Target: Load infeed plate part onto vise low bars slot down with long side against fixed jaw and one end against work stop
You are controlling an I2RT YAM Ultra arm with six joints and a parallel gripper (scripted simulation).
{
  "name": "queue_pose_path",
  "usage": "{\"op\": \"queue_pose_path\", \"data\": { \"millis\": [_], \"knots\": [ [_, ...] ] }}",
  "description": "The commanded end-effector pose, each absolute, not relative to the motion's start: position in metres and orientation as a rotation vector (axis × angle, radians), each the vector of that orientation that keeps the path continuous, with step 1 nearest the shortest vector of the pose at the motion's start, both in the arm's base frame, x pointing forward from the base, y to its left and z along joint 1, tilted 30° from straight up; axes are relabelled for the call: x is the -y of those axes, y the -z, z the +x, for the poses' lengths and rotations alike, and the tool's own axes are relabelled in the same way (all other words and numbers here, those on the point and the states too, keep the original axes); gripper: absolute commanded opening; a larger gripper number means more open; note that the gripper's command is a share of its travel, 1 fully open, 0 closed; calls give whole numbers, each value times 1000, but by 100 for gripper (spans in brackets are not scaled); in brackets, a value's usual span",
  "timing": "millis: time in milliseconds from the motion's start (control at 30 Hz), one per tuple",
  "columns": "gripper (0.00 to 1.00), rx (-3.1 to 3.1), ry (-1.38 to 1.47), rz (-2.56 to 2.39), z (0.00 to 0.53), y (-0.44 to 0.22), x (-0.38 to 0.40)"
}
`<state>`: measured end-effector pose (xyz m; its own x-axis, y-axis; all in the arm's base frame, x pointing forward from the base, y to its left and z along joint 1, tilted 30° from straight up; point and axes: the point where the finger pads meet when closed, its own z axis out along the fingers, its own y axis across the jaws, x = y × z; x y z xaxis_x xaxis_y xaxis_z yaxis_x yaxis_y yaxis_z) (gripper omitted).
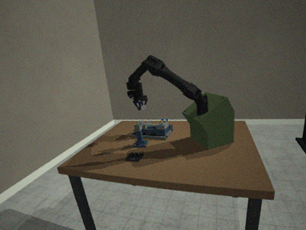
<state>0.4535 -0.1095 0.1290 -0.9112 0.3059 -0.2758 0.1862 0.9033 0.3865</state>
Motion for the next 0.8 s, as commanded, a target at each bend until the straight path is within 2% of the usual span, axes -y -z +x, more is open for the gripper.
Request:
{"op": "queue_pose_path", "data": {
  "millis": [0,767],
  "knots": [
    [0,-2690,-476,288,455,-150,130],
    [0,-2674,-434,124,455,-150,151]
  ]
}}
